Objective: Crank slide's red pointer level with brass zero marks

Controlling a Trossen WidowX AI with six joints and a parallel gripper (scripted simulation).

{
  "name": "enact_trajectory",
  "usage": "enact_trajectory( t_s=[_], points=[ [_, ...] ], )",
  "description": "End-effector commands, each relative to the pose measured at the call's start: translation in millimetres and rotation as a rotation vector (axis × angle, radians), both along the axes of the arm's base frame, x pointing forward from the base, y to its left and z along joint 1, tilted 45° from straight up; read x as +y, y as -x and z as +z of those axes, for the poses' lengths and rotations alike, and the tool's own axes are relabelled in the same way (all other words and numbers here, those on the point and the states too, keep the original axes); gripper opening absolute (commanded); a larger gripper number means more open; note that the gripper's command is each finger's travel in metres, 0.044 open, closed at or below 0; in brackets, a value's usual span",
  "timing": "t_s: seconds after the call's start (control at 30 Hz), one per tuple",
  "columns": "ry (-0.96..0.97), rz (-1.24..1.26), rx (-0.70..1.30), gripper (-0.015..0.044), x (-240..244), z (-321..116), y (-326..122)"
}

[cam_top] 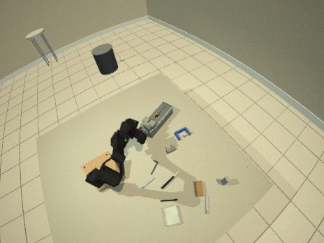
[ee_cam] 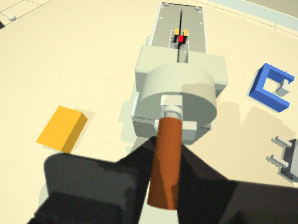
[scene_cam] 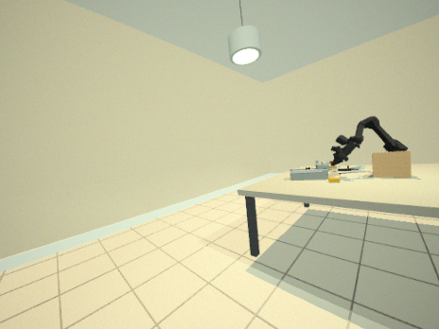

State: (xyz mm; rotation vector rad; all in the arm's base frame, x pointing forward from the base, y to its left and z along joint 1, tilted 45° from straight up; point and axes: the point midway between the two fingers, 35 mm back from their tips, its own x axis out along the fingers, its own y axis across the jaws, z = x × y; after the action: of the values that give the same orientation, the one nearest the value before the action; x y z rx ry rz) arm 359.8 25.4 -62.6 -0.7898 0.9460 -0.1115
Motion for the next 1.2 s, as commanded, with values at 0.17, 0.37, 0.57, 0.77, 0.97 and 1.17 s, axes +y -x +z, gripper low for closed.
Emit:
enact_trajectory(
  t_s=[0.17,0.37,0.57,0.77,0.97,1.17],
  points=[
    [0.010,-0.005,-0.010,0.0000,-8.1,10.2,-3.5],
    [0.010,-0.005,-0.010,0.0000,-11.2,11.8,-4.3],
    [0.010,-0.005,-0.010,0.0000,-14.1,12.9,-4.9],
    [0.010,-0.005,-0.010,0.0000,-16.8,13.6,-5.3],
    [0.011,-0.005,-0.010,0.0000,-19.5,14.1,-5.8],
    [0.011,-0.005,-0.010,0.0000,-22.1,14.4,-6.2]
  ],
)
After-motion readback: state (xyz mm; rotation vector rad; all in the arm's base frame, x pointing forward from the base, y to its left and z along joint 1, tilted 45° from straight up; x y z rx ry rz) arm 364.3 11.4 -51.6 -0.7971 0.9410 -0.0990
